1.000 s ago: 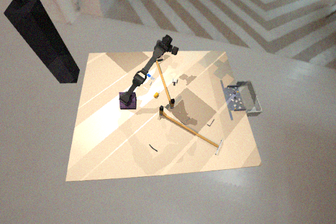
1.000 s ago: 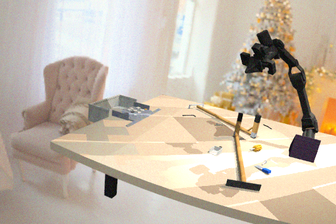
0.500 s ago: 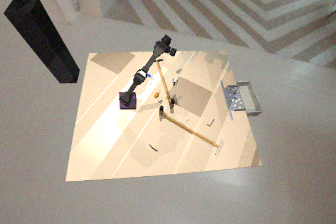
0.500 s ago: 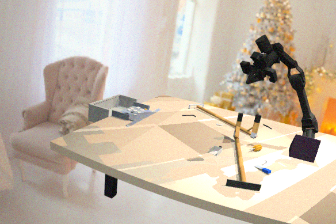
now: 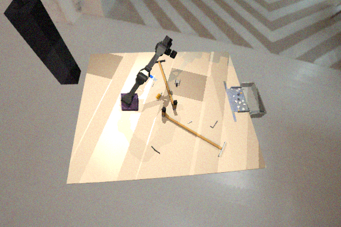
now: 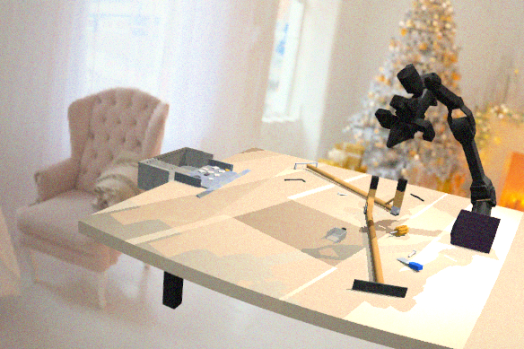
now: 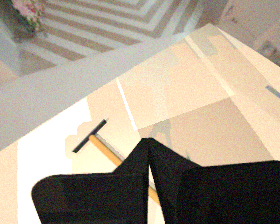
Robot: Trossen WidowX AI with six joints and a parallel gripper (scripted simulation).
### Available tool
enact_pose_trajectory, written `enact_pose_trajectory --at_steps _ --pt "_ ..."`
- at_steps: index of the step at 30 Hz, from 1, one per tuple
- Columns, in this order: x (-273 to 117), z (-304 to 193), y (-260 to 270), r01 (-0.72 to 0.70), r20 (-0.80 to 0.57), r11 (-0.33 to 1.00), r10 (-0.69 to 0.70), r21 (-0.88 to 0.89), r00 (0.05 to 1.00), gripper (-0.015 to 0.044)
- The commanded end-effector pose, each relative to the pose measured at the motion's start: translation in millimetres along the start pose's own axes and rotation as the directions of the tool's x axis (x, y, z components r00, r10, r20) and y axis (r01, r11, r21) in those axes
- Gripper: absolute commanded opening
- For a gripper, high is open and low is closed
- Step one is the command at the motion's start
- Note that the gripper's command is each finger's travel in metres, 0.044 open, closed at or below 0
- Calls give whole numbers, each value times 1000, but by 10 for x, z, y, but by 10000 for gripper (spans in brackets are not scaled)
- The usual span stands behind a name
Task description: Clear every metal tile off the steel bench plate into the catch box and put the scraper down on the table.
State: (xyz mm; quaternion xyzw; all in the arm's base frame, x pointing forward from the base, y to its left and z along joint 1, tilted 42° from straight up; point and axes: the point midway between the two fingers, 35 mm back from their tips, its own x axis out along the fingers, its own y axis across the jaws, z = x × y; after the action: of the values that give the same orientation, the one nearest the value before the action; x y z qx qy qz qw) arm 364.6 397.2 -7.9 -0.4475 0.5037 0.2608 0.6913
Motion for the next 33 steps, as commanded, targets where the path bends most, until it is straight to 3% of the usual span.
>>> enact_pose_trajectory --at_steps 1,33 --pt "100 -69 54 2 -37 1000 -2 6 999 0" --pt "619 -633 420 30 -301 998 -11 57 954 0"
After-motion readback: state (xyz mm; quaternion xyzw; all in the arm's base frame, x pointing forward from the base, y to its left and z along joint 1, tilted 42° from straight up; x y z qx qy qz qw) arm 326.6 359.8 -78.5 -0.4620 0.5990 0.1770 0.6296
